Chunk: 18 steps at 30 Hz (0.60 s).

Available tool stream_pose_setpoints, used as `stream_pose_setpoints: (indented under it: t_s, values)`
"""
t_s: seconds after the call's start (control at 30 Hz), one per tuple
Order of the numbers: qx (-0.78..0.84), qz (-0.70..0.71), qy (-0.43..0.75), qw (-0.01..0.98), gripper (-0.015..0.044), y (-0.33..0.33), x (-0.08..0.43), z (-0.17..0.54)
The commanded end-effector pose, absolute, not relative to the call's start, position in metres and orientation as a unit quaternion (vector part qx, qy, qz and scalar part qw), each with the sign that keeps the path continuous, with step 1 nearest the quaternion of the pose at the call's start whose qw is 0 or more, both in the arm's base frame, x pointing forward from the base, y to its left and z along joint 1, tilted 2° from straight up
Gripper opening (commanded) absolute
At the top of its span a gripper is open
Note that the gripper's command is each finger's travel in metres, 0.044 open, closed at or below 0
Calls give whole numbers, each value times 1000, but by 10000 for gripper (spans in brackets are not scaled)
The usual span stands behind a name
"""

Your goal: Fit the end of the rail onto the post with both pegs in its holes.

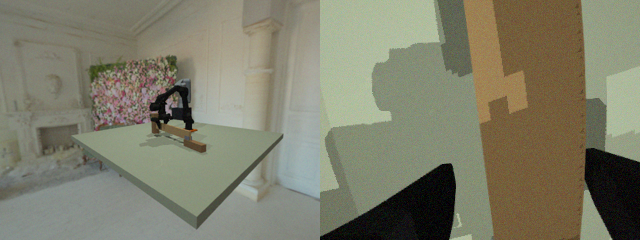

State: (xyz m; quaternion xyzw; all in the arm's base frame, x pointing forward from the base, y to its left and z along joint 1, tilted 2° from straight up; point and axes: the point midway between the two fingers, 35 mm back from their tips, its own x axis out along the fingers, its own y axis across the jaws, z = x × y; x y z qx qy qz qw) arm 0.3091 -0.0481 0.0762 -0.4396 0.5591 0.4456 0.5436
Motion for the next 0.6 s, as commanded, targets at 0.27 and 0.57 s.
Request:
stream_pose_setpoints:
  t_s: [0.27, 0.57]
  values:
    - [-440, 445, 559, 544, 440, -48, 309, 76]
    - [-442, 443, 558, 545, 440, -18, 316, 106]
